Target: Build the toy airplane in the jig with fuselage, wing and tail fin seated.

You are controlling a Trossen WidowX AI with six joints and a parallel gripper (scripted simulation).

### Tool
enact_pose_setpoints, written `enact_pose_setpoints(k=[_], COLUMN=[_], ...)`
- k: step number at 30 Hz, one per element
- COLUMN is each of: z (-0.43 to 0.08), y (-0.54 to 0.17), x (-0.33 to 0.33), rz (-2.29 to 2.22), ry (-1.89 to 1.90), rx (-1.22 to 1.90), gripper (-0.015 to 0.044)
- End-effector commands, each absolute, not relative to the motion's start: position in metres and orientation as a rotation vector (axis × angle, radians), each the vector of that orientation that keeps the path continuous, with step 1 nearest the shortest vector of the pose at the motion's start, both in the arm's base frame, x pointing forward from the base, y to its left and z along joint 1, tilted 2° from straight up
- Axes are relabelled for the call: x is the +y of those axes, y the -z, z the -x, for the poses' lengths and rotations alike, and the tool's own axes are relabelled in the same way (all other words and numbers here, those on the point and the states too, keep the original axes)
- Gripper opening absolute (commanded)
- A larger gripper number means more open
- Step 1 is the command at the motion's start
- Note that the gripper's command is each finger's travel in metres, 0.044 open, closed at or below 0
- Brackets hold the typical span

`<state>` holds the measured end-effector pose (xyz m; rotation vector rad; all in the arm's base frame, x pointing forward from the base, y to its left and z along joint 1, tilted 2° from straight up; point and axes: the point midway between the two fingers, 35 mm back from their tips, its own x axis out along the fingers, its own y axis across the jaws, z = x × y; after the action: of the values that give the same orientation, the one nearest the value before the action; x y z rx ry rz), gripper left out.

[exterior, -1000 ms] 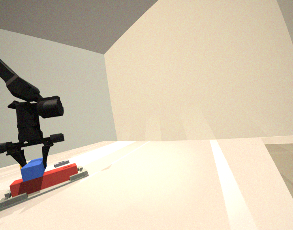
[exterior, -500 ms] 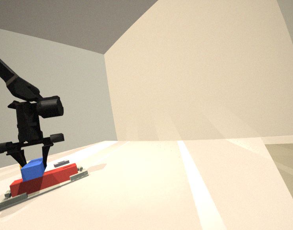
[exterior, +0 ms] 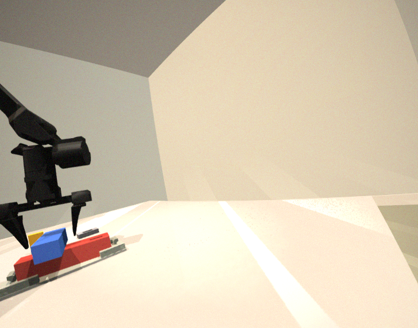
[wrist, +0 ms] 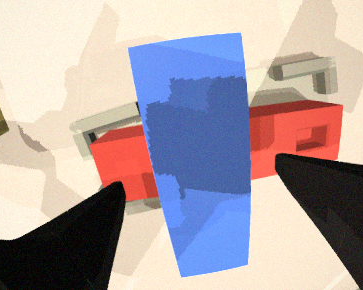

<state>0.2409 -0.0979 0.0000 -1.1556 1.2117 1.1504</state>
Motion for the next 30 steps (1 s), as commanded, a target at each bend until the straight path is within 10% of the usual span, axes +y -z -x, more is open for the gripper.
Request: enact_pose_setpoints(k=[1,16,30], z=[-0.241,-0.244,-0.244], y=[0.000,-0.087,-0.086], x=[-0.098,-0.102,-0.102], rz=[1.156,1.146,0.153], ry=[-1.150,-1.137,-0.175], rx=[1.211,1.216,1.536], gripper=[0.0440,0.0440,0.0440])
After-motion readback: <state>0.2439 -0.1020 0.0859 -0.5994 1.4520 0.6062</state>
